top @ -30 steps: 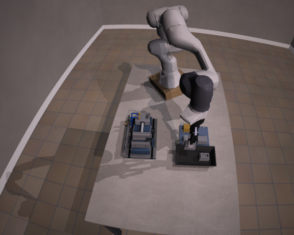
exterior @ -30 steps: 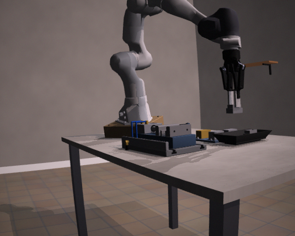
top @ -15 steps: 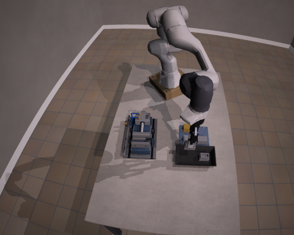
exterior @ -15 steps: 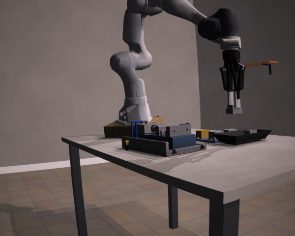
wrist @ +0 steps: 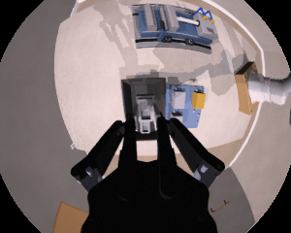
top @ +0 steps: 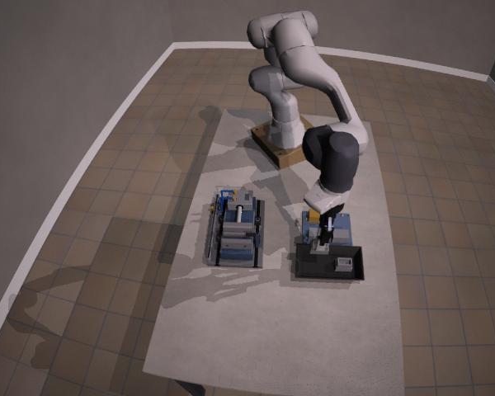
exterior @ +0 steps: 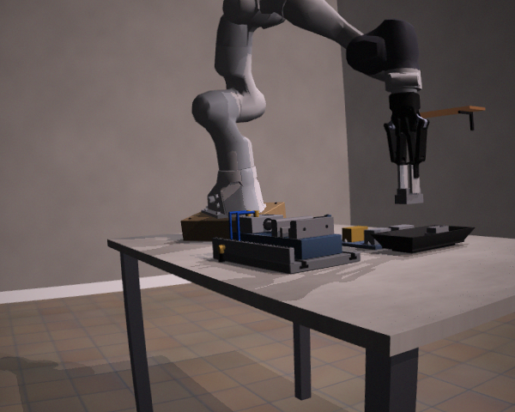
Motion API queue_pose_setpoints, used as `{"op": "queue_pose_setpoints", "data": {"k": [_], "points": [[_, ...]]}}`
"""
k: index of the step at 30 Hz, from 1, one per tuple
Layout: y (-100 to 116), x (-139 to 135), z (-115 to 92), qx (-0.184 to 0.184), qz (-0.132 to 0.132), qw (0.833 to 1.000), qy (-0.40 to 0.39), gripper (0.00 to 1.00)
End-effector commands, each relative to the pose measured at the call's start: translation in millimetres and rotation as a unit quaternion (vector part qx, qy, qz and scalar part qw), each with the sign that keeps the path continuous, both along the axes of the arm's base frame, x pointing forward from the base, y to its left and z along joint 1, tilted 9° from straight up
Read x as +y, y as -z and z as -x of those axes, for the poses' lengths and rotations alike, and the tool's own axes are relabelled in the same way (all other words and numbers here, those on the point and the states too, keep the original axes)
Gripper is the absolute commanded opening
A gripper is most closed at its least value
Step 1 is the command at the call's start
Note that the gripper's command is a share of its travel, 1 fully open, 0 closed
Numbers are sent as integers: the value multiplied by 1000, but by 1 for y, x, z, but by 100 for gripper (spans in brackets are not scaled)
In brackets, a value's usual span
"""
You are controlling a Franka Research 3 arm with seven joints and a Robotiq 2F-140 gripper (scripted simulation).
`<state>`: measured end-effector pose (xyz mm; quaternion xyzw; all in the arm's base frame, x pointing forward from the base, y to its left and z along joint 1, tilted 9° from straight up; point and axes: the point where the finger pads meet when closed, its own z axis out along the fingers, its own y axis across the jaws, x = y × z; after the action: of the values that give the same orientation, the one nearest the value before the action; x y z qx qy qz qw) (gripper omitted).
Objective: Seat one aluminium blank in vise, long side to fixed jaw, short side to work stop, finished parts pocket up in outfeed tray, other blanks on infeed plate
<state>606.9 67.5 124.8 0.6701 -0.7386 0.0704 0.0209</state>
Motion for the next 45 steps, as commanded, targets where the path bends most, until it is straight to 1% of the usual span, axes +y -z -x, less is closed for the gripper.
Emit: {"op": "queue_pose_setpoints", "data": {"k": [1,5,7,22,24,36,45], "points": [[5,-1,-3,-4,0,1000,0,0],[12,-2,-4,-4,0,1000,0,0],[12,-2,-4,-4,0,1000,0,0],[41,-6,-6,-4,0,1000,0,0],[41,-6,-6,-4,0,1000,0,0],[63,-9,-7,-4,0,1000,0,0],[73,-10,-8,-4,0,1000,0,0]]}}
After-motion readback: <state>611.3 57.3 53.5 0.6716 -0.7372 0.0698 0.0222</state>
